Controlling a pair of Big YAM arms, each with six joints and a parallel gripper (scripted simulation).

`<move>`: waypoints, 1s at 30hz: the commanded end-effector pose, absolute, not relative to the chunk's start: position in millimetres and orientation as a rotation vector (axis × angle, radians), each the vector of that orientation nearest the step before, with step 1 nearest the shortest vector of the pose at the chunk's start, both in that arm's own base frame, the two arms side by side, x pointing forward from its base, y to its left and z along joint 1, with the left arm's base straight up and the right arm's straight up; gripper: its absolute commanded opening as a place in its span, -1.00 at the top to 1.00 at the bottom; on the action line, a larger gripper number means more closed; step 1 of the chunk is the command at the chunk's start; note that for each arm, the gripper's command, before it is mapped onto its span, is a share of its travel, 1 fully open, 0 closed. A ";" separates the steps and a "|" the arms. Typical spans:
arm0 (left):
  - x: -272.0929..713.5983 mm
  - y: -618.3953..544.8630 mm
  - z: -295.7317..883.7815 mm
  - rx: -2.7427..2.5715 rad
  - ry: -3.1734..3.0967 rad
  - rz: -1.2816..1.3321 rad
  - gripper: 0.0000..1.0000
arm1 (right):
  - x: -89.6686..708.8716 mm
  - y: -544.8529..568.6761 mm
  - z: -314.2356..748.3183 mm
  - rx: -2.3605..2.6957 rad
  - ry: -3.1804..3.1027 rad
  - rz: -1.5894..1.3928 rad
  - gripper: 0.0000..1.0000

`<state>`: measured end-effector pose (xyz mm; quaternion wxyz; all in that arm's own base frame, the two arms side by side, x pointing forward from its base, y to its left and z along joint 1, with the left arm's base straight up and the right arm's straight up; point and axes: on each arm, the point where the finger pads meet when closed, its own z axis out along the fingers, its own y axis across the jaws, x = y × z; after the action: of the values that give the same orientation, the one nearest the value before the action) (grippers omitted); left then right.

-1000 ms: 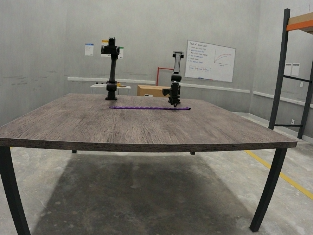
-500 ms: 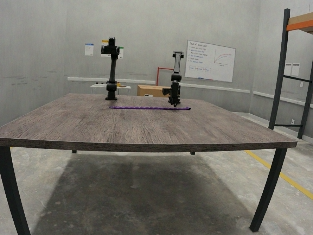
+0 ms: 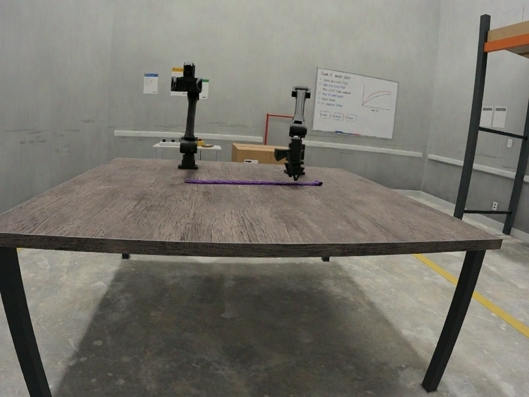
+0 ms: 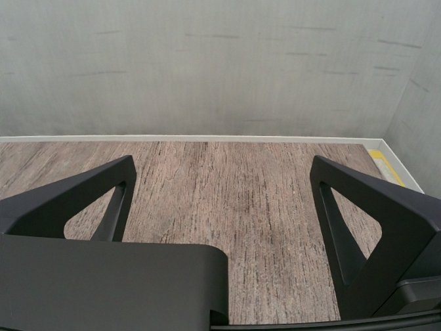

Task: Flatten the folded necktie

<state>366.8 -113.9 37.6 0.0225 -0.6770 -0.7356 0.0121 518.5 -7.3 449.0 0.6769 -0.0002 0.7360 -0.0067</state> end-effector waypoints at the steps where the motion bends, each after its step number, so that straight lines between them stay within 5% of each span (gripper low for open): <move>1: 390.9 -121.5 55.7 -2.126 -2.313 0.000 -0.66 | 520.7 -0.3 481.3 0.000 1.591 0.001 -1.00; 30: 362.8 -114.7 93.6 -2.125 -2.313 0.000 -0.67 | 520.7 -0.3 481.3 0.000 1.591 0.001 -1.00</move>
<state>350.3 -108.9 78.6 0.0179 -0.6771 -0.7356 0.0099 518.5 -7.3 449.0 0.6769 -0.0002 0.7360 -0.0067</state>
